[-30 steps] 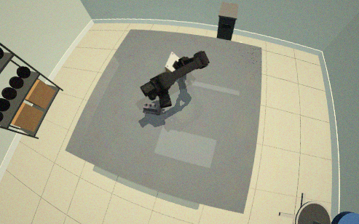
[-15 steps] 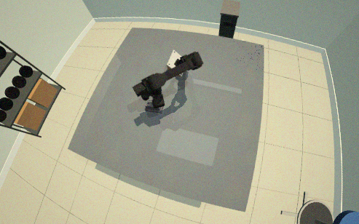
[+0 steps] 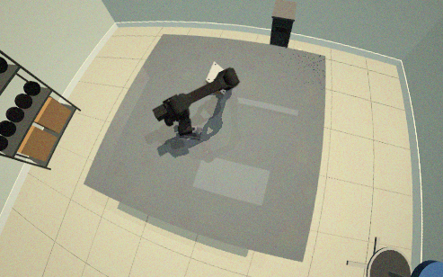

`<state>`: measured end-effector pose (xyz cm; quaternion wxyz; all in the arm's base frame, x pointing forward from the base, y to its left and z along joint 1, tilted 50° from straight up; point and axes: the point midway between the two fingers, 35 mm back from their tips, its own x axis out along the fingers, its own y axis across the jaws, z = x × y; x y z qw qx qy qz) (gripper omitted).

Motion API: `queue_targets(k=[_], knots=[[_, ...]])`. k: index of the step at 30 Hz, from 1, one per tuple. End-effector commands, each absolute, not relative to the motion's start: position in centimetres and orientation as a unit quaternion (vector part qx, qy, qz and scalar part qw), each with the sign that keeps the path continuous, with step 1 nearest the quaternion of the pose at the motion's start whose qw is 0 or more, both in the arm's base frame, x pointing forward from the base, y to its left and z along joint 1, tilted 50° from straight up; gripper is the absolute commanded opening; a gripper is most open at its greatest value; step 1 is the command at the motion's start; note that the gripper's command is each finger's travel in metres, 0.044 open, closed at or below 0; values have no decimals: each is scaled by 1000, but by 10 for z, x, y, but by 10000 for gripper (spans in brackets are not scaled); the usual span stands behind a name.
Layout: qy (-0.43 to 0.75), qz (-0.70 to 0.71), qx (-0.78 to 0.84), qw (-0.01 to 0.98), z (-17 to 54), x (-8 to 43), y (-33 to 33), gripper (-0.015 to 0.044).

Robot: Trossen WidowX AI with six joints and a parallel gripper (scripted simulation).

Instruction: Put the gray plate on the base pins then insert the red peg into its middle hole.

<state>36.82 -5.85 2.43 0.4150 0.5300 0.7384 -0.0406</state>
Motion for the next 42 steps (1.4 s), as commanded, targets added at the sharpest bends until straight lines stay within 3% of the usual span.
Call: queue_targets(k=[1, 42], knots=[[740, -41, 530, 412, 14, 371, -63, 0], [740, -41, 530, 411, 11, 374, -65, 0]])
